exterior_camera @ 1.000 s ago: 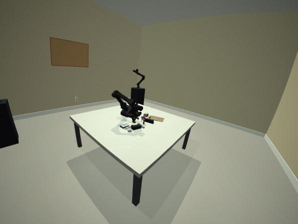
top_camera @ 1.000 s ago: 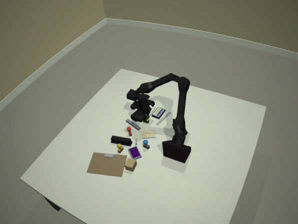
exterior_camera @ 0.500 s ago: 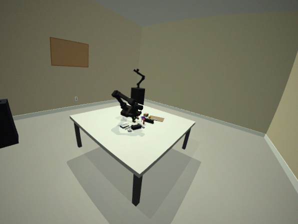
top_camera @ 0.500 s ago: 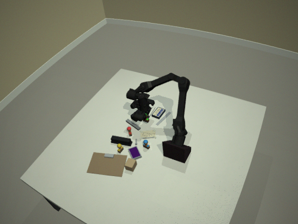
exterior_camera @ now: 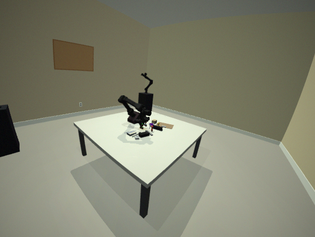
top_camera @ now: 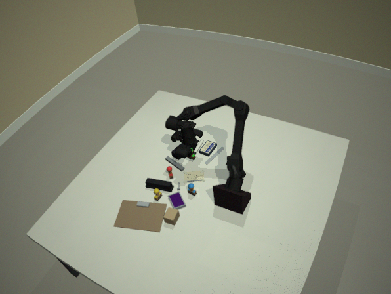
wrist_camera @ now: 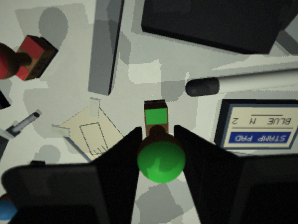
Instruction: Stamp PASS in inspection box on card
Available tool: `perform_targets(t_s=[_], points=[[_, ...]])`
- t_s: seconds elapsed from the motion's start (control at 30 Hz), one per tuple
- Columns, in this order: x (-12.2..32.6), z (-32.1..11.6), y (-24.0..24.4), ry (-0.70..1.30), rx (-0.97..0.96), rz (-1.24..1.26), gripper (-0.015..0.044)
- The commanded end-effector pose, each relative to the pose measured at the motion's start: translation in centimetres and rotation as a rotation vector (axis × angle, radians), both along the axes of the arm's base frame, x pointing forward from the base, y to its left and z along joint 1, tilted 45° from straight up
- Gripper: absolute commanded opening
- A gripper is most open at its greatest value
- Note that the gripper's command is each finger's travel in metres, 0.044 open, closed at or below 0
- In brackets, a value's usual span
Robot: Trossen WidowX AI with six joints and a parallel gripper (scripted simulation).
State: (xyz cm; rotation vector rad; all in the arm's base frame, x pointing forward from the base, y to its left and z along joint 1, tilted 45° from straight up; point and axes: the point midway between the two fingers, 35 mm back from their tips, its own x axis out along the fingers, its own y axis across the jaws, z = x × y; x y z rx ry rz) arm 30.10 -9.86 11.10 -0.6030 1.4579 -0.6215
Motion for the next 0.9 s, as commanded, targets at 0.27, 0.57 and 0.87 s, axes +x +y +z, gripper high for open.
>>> perform_targets(t_s=[0.27, 0.57, 0.87], points=[[0.01, 0.55, 0.38, -0.006, -0.005, -0.004, 0.0], [-0.02, 0.86, 0.68, -0.006, -0.006, -0.004, 0.0], [-0.06, 1.17, 0.99, -0.006, -0.008, -0.004, 0.0]])
